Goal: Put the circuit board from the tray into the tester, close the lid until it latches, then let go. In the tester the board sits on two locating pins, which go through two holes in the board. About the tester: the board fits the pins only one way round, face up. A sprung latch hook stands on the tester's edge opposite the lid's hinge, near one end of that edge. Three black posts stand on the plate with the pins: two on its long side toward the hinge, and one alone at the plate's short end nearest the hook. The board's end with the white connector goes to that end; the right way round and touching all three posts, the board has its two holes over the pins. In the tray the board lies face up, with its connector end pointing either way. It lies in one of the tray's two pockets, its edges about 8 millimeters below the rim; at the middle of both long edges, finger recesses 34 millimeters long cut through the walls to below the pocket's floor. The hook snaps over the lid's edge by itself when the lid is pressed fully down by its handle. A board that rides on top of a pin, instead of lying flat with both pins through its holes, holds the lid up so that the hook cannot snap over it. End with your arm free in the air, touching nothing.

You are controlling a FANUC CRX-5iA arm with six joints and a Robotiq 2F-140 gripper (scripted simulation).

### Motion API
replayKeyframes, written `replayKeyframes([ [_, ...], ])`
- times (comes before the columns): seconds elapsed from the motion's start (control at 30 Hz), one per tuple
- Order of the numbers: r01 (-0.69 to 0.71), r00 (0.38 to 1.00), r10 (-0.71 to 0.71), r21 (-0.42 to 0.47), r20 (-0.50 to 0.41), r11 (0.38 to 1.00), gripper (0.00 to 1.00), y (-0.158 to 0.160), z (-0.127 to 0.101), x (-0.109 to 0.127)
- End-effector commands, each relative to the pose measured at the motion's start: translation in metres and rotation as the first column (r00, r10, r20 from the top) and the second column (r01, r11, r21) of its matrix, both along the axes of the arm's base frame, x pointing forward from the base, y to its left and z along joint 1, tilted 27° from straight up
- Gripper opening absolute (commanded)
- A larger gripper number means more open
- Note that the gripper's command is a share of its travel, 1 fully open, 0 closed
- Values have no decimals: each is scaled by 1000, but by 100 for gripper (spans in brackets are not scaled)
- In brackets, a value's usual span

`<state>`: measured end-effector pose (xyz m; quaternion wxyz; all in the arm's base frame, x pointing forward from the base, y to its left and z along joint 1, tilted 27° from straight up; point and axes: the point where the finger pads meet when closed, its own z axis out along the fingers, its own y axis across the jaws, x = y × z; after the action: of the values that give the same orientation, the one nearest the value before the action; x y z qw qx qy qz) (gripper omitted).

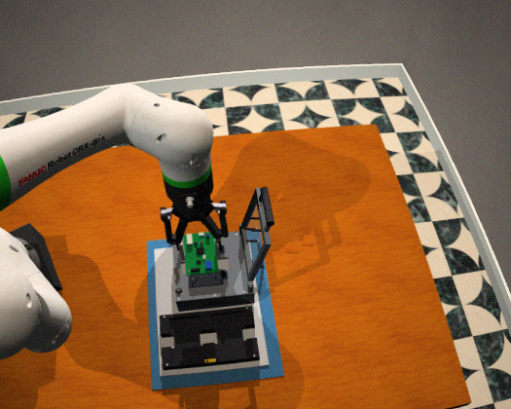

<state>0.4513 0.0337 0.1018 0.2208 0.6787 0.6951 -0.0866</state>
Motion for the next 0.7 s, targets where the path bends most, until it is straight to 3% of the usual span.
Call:
replayKeyframes([
  [0.0, 0, 1000, 0, 0, 0, 1000, 46, 3, -1, 1],
  [0.67, 0, 1000, 0, 0, 0, 1000, 46, 7, -2, 3],
])
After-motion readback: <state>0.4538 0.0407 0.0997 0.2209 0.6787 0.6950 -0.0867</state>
